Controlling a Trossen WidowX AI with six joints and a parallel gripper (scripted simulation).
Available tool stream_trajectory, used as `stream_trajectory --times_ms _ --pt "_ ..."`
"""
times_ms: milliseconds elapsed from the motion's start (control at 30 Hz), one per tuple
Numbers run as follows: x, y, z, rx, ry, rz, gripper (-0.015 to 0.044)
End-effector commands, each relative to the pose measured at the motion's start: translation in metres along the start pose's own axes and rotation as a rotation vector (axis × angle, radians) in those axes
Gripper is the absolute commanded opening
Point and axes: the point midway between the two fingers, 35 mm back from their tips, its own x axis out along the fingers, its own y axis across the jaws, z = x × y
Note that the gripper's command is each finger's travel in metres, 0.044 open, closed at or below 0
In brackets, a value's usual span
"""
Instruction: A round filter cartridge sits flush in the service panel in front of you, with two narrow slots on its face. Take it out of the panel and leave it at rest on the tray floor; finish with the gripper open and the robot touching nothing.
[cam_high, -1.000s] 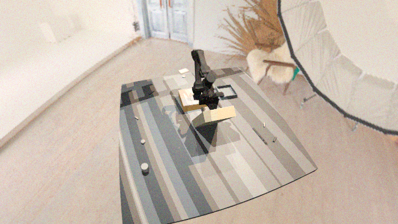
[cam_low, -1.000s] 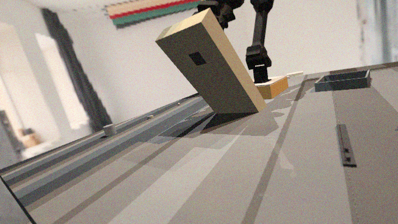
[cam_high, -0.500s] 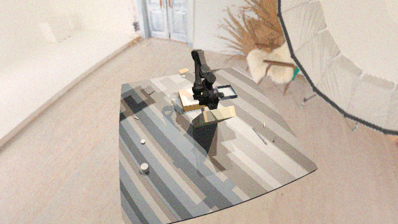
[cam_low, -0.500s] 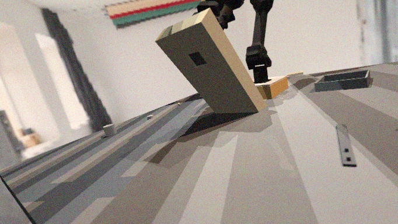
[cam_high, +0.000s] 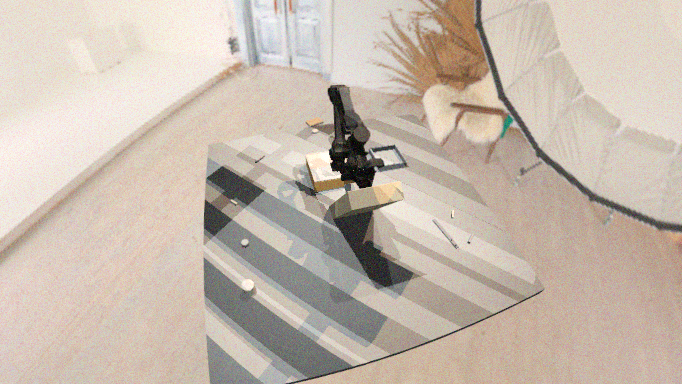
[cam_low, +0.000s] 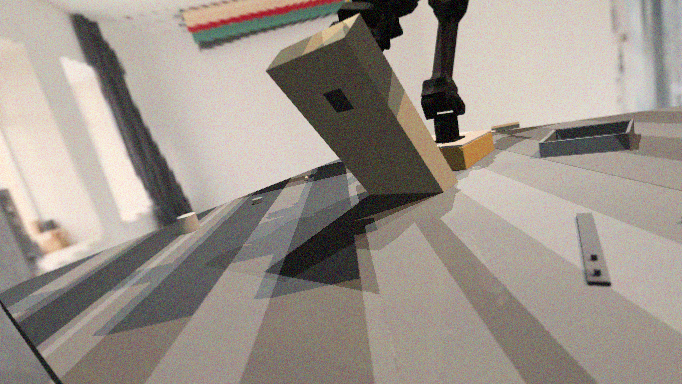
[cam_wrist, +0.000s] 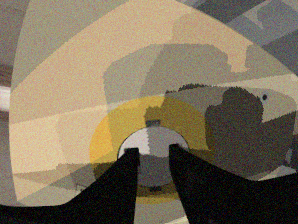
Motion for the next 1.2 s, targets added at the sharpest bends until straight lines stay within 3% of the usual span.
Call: stream_trajectory --times_ms 0,267,333,1167 --pt "0.0000 0.0000 0.0000 0.000 0.000 0.000 0.0096" --pt "0.0000 0.0000 0.0000 0.000 0.000 0.000 0.0043" --pt "0.0000 0.0000 0.0000 0.000 0.000 0.000 0.0000" --pt "0.0064 -0.0005 -0.0001 -0.781 0.000 -0.003 0.0000"
